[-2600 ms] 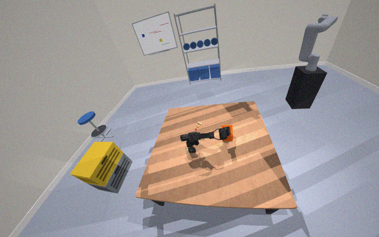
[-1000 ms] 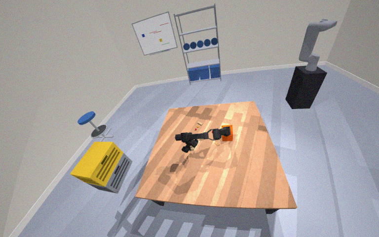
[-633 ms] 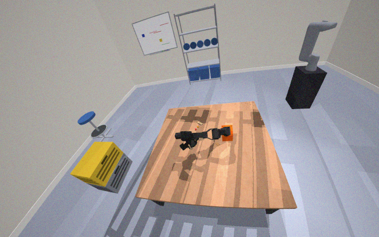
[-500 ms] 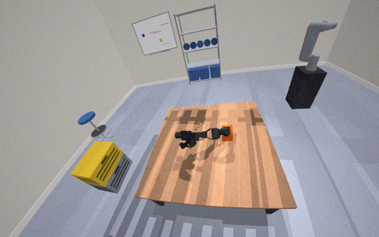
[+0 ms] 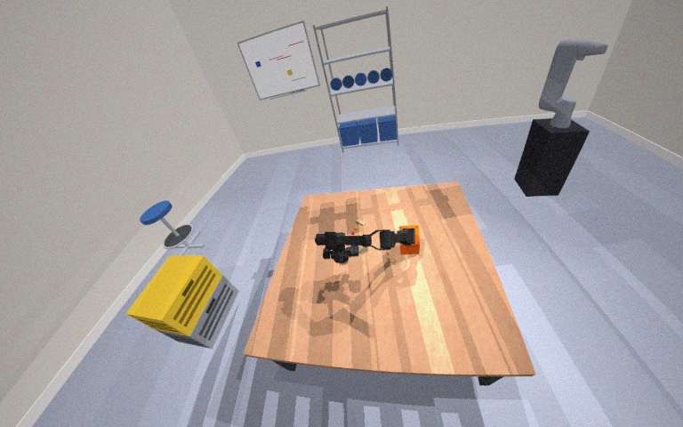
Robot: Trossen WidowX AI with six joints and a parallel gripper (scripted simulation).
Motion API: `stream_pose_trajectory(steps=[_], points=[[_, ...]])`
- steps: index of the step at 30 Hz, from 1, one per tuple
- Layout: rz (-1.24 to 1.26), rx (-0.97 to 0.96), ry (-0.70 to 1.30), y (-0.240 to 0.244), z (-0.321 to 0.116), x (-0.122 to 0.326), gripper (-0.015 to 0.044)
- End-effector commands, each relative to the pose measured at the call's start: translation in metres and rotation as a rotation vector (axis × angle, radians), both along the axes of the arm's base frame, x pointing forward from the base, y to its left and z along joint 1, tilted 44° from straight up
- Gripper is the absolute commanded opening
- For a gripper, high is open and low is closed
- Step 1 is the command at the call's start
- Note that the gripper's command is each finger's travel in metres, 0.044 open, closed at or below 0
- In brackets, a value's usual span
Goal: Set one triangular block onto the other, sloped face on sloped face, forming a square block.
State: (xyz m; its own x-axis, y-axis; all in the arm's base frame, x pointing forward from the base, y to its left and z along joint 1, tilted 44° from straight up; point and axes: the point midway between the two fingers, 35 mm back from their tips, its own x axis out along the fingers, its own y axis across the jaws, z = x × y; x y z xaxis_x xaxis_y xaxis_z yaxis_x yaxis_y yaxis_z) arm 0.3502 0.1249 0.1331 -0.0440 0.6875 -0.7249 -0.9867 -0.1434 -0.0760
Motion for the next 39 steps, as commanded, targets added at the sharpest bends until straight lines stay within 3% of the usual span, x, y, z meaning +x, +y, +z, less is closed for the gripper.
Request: stream_pose_trajectory(steps=[1,39], points=[[-0.1,-0.013,0.094,-0.006,-0.004,0.002,0.0],[-1.064,-0.078,0.994,-0.048,-0.027,0.008,0.0]])
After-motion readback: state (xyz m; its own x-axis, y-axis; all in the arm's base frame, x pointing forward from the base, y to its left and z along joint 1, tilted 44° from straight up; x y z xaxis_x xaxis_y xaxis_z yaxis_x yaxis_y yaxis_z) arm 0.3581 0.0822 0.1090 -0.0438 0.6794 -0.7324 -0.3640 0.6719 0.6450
